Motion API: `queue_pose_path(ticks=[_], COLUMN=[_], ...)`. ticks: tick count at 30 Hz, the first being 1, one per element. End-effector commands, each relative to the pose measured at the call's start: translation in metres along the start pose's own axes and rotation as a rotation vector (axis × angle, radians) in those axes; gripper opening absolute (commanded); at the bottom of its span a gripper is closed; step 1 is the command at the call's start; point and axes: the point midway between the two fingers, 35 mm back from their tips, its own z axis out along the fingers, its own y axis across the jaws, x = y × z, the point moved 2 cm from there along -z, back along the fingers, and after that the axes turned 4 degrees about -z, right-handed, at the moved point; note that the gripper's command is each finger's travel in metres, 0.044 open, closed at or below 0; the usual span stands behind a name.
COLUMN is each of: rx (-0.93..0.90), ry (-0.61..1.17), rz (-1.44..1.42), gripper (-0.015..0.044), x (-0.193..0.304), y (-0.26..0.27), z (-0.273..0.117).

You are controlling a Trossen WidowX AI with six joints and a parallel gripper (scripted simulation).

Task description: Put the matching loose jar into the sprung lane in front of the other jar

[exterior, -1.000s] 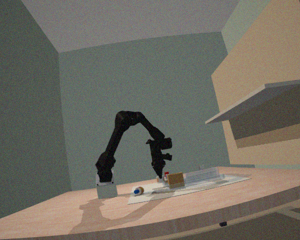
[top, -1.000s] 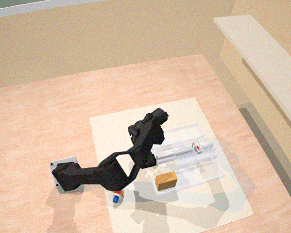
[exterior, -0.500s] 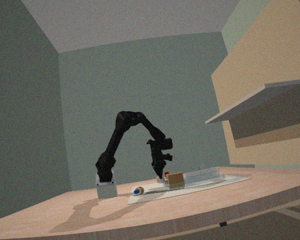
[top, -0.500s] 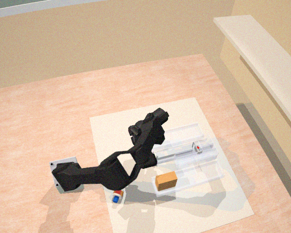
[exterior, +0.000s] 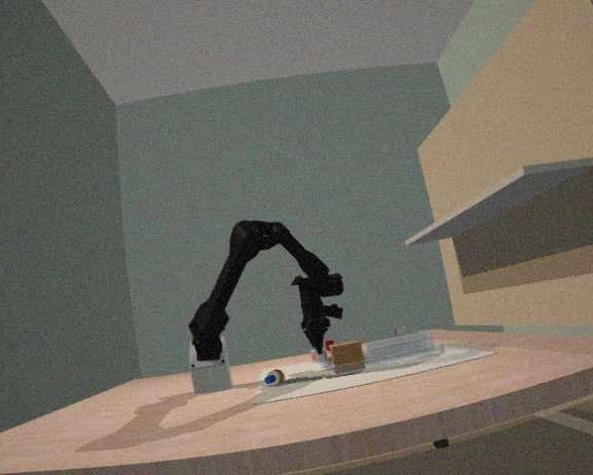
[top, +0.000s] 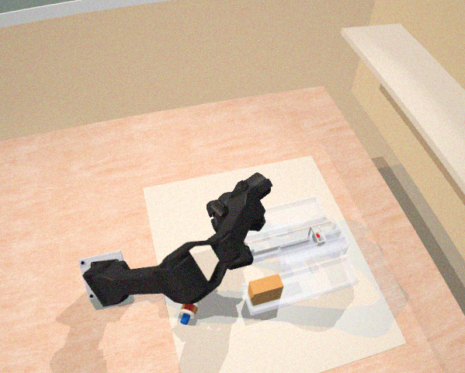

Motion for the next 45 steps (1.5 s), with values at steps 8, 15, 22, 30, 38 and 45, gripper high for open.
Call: queue_pose_path(ticks=[8, 15, 22, 30, 38, 45], rx=[0.001, 0.001, 0.001, 0.001, 0.001, 0.001], ry=[-0.016, -0.016, -0.016, -0.016, -0.016, -0.016], rz=[0.012, 0.012, 0.012, 0.013, 0.013, 0.013], gripper=[0.0000, 0.0000, 0.0000, 0.0000, 0.0000, 0.0000], x=[-0.011, -0.014, -0.017, -0.020, -0.023, -0.026], y=[-0.001, -0.001, -0.002, -0.002, -0.003, -0.003], z=[-0.001, -0.001, -0.001, -0.001, -0.001, -0.001])
